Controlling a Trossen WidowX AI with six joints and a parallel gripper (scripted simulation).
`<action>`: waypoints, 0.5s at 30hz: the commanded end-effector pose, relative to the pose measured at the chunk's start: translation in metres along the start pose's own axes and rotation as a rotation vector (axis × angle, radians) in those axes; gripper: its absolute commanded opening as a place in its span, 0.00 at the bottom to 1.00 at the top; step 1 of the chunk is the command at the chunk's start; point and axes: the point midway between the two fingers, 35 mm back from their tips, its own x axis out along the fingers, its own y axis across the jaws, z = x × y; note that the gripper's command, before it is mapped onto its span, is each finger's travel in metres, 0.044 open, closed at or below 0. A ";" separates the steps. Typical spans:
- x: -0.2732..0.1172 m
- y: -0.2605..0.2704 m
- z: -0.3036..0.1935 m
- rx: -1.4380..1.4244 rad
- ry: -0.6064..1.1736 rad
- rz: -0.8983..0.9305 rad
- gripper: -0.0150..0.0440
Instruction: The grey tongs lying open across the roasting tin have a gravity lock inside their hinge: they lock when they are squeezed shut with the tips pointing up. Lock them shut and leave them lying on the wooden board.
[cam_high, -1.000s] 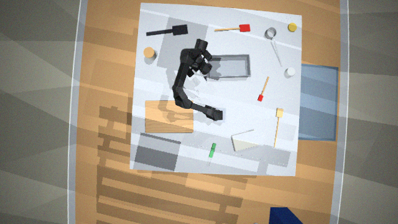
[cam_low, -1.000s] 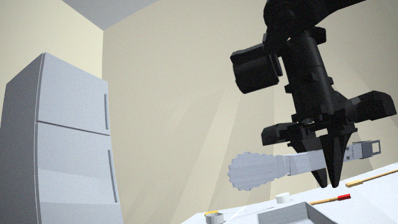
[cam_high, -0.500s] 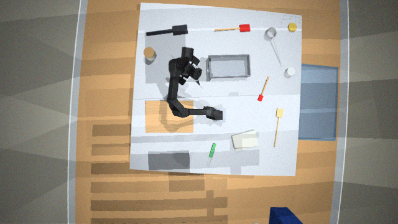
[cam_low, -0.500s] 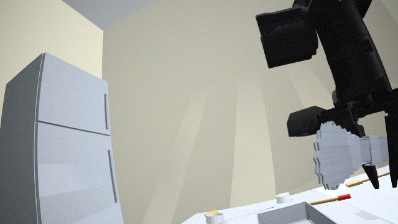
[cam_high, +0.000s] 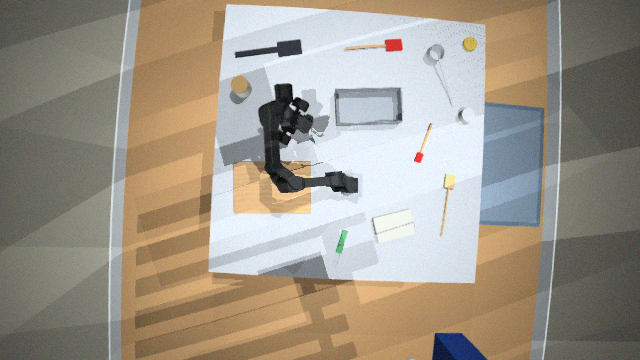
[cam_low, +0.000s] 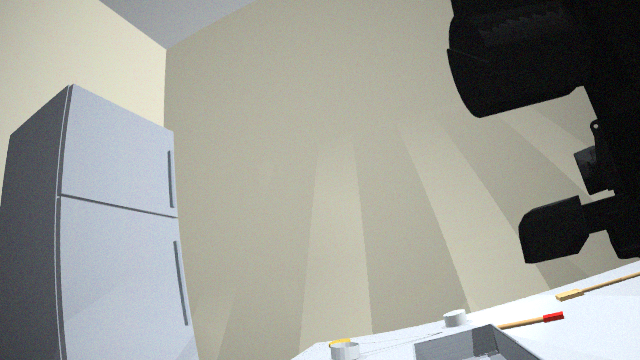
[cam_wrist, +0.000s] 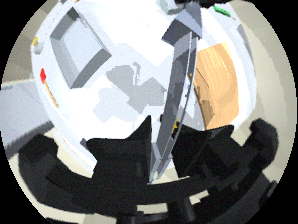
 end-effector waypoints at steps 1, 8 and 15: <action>0.004 -0.011 -0.003 -0.029 -0.031 0.004 0.00; 0.013 -0.035 -0.009 -0.090 -0.088 0.002 0.00; 0.020 -0.059 -0.014 -0.155 -0.135 0.007 0.00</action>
